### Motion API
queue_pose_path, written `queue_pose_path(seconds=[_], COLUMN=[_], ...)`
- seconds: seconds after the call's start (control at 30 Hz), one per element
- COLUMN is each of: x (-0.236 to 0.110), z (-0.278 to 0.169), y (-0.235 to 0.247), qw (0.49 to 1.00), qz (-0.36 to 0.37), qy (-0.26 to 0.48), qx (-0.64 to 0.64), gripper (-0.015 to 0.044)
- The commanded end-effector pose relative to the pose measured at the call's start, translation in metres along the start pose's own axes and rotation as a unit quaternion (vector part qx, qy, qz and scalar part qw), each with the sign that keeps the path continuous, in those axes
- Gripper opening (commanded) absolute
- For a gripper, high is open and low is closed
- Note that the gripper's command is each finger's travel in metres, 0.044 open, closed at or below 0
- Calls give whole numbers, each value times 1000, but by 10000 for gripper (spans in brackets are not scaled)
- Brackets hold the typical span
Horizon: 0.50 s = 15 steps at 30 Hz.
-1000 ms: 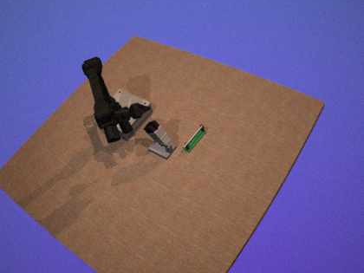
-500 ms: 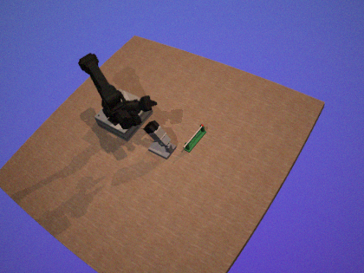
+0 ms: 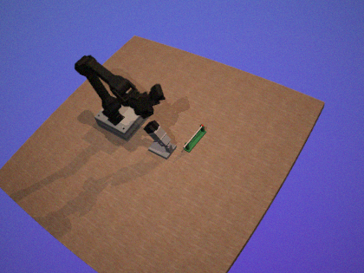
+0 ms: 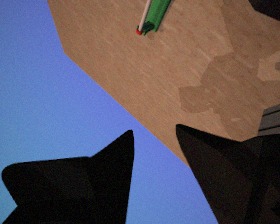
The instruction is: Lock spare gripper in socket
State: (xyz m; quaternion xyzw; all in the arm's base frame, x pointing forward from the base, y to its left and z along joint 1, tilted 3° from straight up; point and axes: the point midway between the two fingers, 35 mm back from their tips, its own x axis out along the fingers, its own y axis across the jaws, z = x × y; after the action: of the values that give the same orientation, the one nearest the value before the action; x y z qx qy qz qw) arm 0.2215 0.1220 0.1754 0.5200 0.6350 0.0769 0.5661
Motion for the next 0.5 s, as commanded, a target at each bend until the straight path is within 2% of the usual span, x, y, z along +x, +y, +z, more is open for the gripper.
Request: queue_pose_path(seconds=[0.0,0.13,0.27,0.3,0.47], x=[13,29,49,53,70], z=[27,51,74,78,89], y=[15,26,37,40,47], qw=[971,885,741,704,582], qz=[-117,-229,-328,-346,-394], qy=[-16,11,77,95,155], qx=[-208,-405,-580,-612,-695], gripper=[180,180,180,180,180])
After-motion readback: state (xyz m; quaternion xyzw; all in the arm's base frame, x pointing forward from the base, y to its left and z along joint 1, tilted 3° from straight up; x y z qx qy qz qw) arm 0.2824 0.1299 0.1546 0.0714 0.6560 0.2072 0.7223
